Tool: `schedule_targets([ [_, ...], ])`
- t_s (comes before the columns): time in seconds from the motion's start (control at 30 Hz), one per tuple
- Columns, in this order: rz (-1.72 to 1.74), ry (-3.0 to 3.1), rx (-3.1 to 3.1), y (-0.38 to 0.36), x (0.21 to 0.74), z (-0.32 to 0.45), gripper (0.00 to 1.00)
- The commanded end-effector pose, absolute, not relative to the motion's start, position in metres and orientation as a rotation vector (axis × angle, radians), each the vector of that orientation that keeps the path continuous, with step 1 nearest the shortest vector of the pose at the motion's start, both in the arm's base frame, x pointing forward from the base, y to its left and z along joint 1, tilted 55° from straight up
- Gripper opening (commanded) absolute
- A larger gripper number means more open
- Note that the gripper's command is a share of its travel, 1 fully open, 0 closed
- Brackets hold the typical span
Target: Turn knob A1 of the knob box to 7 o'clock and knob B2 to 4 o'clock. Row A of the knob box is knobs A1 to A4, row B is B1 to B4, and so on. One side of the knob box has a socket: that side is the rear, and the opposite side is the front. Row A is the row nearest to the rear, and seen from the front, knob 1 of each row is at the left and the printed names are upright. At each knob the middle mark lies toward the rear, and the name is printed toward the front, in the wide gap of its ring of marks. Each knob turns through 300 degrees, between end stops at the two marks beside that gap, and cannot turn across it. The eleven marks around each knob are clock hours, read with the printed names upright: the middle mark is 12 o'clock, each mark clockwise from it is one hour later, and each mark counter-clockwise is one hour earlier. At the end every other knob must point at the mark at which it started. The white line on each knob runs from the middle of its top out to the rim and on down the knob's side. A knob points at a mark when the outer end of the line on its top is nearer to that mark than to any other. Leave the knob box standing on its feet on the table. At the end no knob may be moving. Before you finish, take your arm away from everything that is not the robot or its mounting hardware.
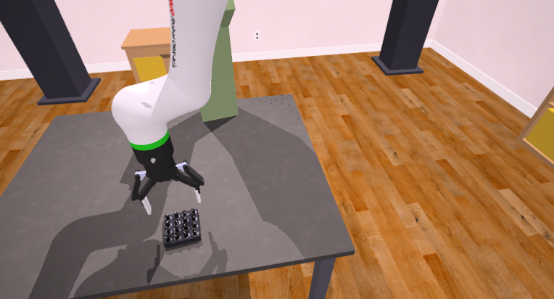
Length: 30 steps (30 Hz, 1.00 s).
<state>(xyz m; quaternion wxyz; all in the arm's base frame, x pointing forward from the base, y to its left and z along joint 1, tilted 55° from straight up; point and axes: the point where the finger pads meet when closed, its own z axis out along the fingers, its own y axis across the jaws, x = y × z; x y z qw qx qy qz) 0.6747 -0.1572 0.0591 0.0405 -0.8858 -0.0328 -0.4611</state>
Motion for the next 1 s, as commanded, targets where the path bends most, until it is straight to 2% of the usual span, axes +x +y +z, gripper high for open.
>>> schedule_targets([
  [0.0, -1.413, -0.1, -2.713, -0.1573, 0.6747, 0.0592, 1.0],
  [0.97, -1.413, -0.1, -2.713, -0.1573, 0.6747, 0.0592, 1.0],
])
